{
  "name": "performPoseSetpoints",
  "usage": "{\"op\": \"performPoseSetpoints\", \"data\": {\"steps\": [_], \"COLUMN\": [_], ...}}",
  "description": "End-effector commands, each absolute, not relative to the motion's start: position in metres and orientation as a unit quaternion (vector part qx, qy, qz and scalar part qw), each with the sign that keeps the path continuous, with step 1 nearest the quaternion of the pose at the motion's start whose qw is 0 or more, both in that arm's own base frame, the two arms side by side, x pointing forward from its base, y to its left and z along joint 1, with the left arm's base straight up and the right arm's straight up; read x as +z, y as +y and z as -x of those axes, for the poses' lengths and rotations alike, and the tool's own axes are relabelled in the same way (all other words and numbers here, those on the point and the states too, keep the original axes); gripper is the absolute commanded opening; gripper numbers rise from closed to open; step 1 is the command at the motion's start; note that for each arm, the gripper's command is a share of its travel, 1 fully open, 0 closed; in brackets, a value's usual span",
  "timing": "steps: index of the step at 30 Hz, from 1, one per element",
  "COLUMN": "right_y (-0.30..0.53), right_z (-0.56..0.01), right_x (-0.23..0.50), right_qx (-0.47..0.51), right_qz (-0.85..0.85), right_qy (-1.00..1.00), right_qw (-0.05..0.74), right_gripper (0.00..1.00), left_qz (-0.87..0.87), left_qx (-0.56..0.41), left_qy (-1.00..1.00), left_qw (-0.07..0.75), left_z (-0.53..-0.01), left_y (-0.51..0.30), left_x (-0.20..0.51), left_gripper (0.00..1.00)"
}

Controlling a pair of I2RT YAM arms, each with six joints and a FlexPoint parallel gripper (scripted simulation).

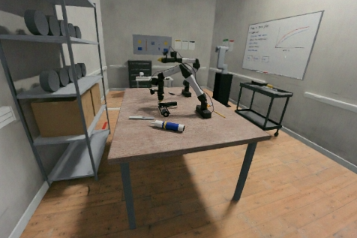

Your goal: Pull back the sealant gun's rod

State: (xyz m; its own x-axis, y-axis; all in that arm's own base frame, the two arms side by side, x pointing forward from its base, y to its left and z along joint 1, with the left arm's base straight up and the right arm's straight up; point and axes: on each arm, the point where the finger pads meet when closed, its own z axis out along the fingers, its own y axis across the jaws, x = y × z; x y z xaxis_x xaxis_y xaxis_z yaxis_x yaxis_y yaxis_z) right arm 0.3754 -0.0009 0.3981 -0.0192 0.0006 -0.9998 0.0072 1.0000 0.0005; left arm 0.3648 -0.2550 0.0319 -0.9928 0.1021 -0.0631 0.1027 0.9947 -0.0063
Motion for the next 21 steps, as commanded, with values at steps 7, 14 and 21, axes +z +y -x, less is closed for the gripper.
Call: {"op": "performPoseSetpoints", "data": {"steps": [7,14,21], "right_y": [-0.001,0.000,0.000], "right_z": [-0.376,-0.374,-0.377], "right_x": [0.405,0.407,0.399], "right_qx": [-0.001,0.000,0.002], "right_qz": [-0.002,0.000,0.002], "right_qy": [0.705,0.703,0.706], "right_qw": [0.710,0.712,0.708], "right_gripper": [1.00,1.00,1.00], "left_qz": [-0.009,-0.009,-0.009], "left_qx": [0.025,0.023,0.026], "left_qy": [1.000,1.000,1.000], "left_qw": [-0.006,-0.003,-0.006], "left_z": [-0.371,-0.372,-0.370], "left_y": [-0.252,-0.253,-0.250], "left_x": [-0.001,-0.008,-0.022], "left_gripper": [0.88,0.88,0.88]}}
